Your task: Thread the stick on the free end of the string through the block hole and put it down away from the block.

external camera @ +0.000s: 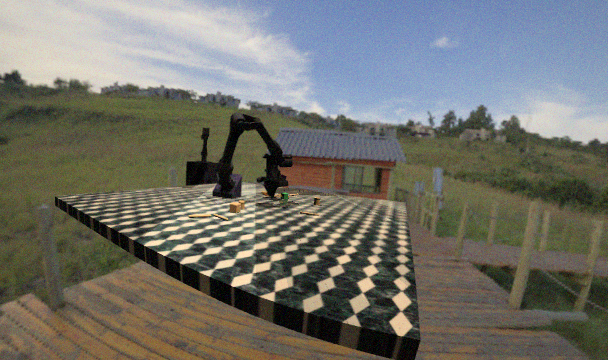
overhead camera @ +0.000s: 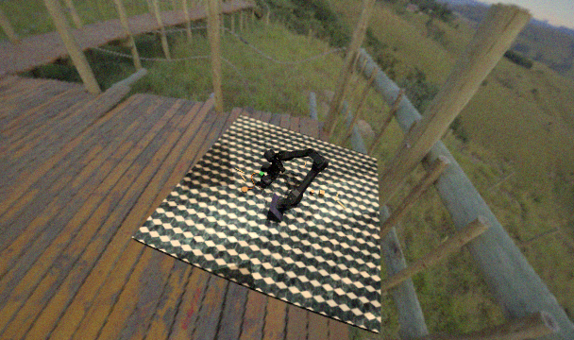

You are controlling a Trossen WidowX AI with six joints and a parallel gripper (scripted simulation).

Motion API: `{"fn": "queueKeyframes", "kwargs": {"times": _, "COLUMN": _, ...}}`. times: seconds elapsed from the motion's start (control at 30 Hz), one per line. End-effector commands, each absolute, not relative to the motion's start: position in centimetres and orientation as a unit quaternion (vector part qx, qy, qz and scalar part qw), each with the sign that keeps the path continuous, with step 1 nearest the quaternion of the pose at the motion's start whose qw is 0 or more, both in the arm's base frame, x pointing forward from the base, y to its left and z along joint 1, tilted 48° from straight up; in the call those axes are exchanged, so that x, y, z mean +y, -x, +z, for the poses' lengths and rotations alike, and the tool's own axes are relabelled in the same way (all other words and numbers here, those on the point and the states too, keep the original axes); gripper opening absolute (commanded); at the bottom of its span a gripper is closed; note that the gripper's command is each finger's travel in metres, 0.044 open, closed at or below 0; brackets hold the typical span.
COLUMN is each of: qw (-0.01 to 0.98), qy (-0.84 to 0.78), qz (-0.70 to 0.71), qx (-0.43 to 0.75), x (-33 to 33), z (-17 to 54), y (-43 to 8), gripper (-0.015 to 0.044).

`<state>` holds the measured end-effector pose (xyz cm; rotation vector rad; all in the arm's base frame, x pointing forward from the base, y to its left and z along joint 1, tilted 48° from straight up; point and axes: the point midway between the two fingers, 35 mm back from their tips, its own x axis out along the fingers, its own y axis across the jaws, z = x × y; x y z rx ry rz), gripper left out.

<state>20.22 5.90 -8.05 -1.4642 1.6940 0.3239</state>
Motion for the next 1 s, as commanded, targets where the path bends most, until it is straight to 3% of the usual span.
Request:
{"fn": "queueKeyframes", "kwargs": {"times": 0.0, "qw": 0.422, "qy": 0.587, "qz": 0.130, "qx": 0.678, "x": 5.3, "z": -7.7, "y": -19.9, "gripper": 0.0000}}
{"fn": "queueKeyframes", "kwargs": {"times": 0.97, "qw": 0.423, "qy": 0.587, "qz": 0.129, "qx": 0.678, "x": 3.5, "z": -6.3, "y": -18.7, "gripper": 0.0000}}
